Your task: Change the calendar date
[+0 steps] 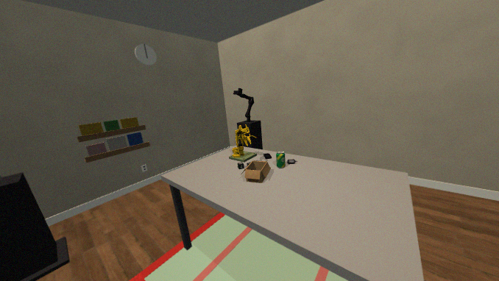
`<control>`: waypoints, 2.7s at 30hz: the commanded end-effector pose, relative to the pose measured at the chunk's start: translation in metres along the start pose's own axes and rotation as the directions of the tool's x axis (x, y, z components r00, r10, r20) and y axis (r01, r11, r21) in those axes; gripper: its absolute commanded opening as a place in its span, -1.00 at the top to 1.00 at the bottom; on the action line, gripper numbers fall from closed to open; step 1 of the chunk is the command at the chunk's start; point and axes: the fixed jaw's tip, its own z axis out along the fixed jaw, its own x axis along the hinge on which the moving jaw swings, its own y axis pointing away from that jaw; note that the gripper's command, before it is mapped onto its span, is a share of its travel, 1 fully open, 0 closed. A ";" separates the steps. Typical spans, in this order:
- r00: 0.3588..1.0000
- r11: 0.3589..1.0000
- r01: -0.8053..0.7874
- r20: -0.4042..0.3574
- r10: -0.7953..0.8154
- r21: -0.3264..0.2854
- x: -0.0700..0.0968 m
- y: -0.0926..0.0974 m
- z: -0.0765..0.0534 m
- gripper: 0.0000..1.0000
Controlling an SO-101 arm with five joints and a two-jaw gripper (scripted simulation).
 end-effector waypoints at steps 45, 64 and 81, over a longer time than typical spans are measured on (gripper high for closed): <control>0.999 0.998 0.035 -0.002 -0.035 -0.059 0.008 0.006 0.034 0.30; 0.997 0.896 0.048 0.082 -0.013 -0.442 -0.001 0.058 0.103 0.30; 0.996 0.885 0.049 0.087 -0.010 -0.463 -0.002 0.062 0.105 0.30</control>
